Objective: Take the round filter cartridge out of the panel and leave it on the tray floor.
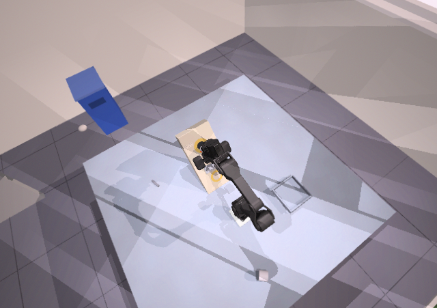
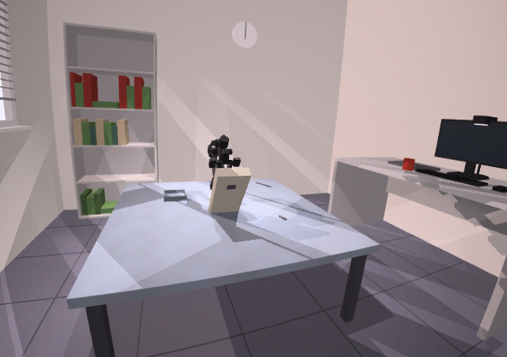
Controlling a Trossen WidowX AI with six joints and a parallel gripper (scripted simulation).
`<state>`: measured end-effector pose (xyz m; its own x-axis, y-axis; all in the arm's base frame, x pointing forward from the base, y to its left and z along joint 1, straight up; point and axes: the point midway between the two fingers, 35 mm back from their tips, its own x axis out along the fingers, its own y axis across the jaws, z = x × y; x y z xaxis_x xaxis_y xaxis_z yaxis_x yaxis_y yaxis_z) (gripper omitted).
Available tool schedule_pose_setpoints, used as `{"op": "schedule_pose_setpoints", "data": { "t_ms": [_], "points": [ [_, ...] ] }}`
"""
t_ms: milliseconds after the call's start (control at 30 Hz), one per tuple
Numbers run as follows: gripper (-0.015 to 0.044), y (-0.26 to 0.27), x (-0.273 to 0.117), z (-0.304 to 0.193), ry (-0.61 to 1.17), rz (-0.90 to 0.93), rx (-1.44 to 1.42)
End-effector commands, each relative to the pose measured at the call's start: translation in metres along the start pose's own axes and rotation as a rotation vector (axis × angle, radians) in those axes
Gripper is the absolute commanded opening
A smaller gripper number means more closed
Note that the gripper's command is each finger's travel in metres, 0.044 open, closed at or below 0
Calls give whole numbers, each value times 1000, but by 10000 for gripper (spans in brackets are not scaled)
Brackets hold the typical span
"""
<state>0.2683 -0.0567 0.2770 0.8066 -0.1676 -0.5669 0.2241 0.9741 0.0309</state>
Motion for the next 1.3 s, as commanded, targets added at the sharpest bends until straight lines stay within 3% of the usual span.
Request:
{"op": "schedule_pose_setpoints", "data": {
  "t_ms": [0,600,733,1100,1267],
  "points": [
    [0,-1,-1,-9,-12,-1,-3],
    [0,-3,8,-66,-9,-1,-3],
    [89,-2,8,-61,7,-1,0],
    [89,-3,8,-65,-9,-1,-3],
    [89,-1,0,-16,-11,-1,-3]
  ]
}}
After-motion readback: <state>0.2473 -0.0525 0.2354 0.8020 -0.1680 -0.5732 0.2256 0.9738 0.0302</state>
